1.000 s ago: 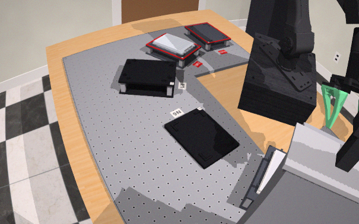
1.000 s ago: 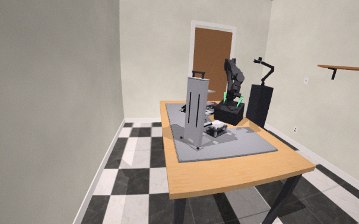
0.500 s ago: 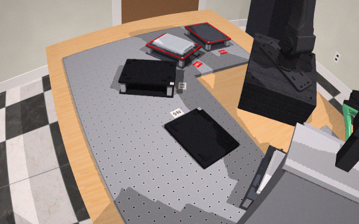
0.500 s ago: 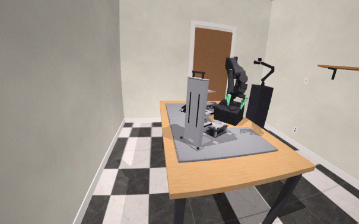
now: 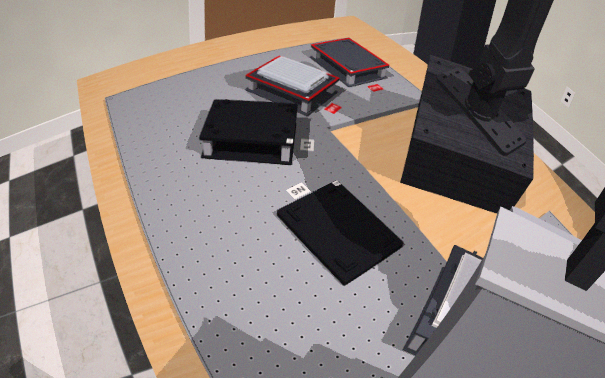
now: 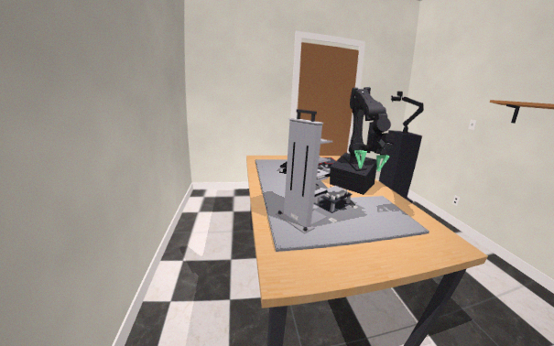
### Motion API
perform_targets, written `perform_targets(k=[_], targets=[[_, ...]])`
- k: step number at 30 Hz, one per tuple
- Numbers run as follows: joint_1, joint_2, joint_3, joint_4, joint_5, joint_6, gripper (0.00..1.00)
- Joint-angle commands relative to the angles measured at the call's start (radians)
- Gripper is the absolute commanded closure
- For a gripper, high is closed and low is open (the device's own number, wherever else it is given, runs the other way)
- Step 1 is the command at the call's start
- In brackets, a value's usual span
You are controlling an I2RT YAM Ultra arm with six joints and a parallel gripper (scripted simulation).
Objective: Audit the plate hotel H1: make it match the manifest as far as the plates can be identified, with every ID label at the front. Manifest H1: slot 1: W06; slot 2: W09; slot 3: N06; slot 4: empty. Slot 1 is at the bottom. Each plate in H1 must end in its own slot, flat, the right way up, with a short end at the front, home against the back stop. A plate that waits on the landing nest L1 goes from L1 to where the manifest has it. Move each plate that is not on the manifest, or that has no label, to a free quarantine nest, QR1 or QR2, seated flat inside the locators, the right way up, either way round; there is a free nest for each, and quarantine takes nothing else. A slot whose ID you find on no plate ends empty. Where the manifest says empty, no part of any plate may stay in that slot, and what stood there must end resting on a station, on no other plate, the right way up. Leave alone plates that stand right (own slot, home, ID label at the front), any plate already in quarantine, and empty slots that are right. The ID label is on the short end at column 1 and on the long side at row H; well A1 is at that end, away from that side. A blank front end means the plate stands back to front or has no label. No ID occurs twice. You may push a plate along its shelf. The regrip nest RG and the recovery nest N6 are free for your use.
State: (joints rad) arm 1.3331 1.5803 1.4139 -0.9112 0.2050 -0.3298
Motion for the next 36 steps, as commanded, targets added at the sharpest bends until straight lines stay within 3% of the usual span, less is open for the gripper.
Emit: perform_targets(k=[1,4,14,16,25,30,31,33,36], targets=[[0.013,0.04,0.088,-0.088,-0.025,-0.068,0.0],[0.02,0.104,0.177,-0.148,-0.035,-0.117,0.0],[-0.012,0.213,0.348,-0.323,-0.069,-0.314,0.0],[-0.012,0.213,0.348,-0.323,-0.069,-0.314,0.0],[-0.012,0.321,0.512,-0.482,-0.077,-0.477,0.0],[-0.012,0.285,0.513,-0.482,-0.077,-0.477,0.0],[-0.018,0.284,0.477,-0.468,-0.077,-0.478,0.0],[-0.018,0.284,0.477,-0.468,-0.077,-0.478,0.0],[-0.02,0.292,0.416,-0.402,-0.078,-0.482,0.0]])
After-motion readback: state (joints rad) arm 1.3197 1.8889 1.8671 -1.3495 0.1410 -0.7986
